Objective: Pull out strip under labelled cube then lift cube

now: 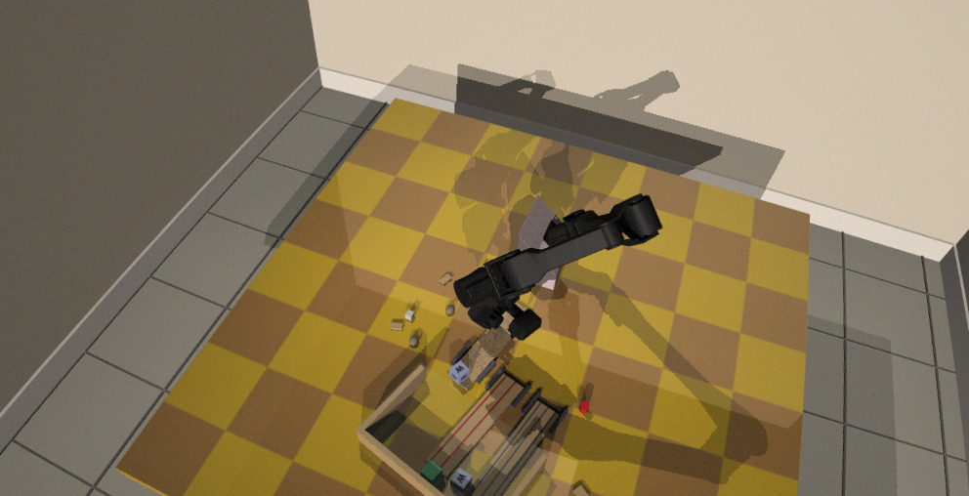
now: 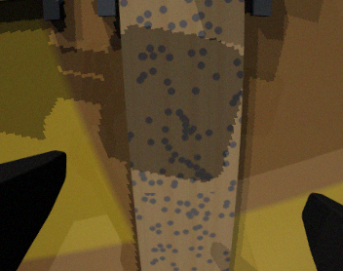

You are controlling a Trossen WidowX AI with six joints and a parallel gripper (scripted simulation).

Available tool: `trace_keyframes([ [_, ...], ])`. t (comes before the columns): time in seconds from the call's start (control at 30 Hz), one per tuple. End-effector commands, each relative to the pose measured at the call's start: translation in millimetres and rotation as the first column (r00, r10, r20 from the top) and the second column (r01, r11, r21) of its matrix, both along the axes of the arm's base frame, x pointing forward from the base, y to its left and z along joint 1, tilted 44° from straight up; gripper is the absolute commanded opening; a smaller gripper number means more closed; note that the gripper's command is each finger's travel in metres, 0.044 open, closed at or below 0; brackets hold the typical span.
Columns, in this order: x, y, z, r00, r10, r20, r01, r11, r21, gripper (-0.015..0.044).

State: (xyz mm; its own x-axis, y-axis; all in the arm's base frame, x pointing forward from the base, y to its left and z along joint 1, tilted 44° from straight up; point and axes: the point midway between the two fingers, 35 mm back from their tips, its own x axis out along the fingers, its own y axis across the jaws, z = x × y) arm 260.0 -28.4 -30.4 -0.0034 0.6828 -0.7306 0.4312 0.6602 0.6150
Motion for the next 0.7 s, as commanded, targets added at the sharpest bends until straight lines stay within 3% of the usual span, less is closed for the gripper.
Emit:
trace_keyframes([
  [0.0,15.4,-3.9,-1.2,1.000,-0.004,0.001,0.004,1.000,0.003,0.0440],
  [0.67,74.4,-20.6,-6.2,1.000,-0.004,0.004,0.004,1.000,0.002,0.0440],
])
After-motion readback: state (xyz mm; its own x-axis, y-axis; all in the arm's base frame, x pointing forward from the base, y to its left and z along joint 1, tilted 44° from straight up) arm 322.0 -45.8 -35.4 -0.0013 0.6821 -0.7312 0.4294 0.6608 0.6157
